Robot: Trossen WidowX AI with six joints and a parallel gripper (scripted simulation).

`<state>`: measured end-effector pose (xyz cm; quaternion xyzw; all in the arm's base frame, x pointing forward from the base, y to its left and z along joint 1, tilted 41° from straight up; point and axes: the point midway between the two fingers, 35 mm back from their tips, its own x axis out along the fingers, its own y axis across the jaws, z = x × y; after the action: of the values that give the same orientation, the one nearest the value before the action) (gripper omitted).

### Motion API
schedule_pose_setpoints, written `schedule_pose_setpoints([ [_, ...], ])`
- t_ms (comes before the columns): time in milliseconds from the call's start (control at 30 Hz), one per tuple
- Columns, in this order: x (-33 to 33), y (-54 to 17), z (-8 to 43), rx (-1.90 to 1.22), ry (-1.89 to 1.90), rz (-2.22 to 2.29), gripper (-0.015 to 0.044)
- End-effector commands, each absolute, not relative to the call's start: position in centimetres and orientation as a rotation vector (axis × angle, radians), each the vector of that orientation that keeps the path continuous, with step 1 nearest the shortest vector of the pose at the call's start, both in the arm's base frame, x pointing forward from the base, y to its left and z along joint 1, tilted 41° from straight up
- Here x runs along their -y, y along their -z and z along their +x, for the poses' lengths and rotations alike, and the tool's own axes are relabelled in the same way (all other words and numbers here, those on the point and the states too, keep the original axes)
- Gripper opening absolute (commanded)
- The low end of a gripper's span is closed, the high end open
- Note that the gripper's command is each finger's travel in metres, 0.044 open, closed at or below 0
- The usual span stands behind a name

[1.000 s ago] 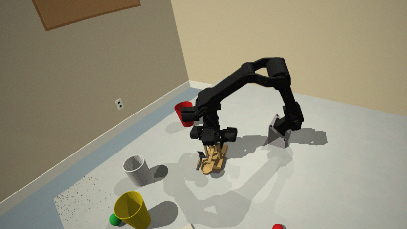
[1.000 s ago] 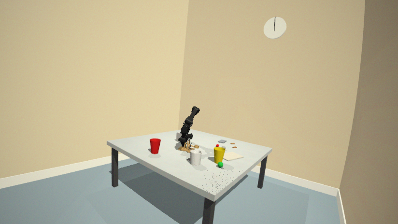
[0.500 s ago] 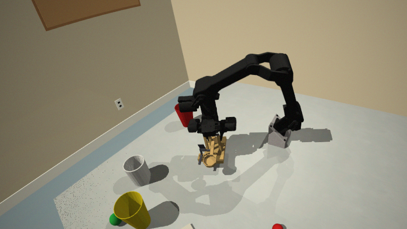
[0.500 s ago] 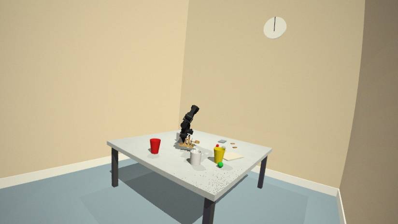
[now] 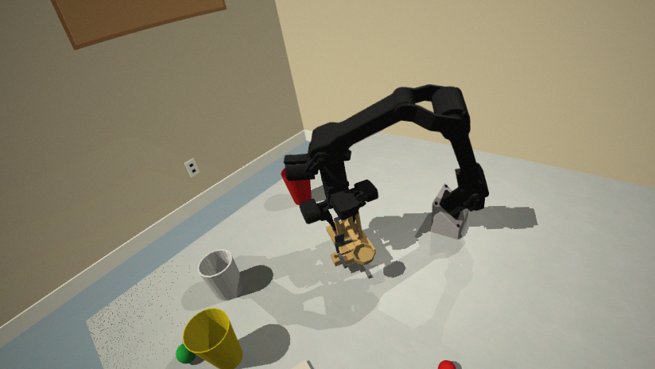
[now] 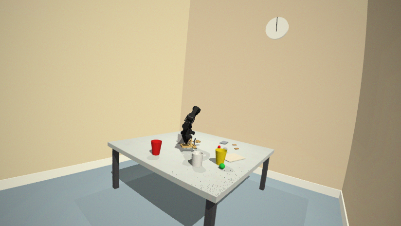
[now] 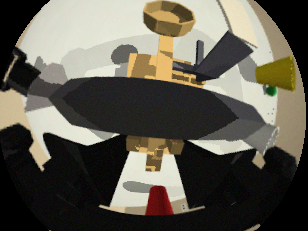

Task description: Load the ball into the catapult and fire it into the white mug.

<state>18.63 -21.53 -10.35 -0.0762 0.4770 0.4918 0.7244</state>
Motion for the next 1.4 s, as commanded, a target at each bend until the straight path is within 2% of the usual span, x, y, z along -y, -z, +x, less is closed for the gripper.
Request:
schedule_pose_setpoints([
  [0, 22.1, 10.4, 19.0, -0.974, -1.15, -0.286, 0.0],
  [267, 22.9, 11.1, 20.1, -0.826, -1.275, -0.49, 0.0],
  [1367, 20.4, 14.4, 20.9, -0.82, -1.278, -0.496, 0.0],
])
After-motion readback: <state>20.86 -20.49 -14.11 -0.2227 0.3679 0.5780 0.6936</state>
